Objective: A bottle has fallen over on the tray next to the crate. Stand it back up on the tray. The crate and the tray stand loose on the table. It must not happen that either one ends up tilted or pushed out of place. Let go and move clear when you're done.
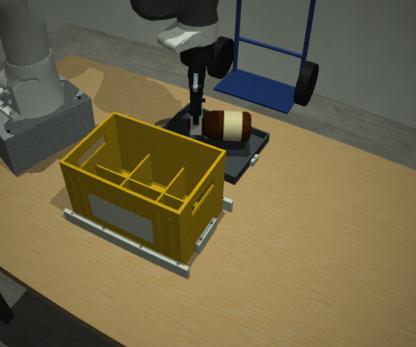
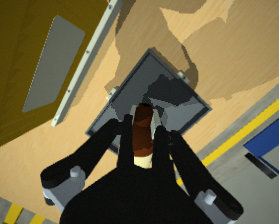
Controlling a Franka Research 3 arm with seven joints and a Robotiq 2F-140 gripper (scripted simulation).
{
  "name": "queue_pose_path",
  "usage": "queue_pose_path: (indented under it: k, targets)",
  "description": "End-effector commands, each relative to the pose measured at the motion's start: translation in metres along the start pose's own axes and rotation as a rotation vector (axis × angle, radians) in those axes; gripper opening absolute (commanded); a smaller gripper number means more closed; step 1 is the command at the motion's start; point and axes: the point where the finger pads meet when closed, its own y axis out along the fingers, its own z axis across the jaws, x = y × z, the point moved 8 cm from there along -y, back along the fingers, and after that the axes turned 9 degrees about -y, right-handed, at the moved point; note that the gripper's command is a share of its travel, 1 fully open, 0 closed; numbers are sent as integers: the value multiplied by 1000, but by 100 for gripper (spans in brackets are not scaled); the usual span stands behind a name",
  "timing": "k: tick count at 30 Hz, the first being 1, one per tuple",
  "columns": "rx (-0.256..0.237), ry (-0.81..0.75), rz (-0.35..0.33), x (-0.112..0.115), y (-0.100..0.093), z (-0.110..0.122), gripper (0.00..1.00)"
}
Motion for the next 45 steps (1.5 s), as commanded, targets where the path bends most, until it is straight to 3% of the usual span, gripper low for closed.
queue_pose_path:
  k: [1,45]
  targets:
    - [2,-6,1,0,-5,-1,0]
    - [2,-6,1,0,-74,-1,0]
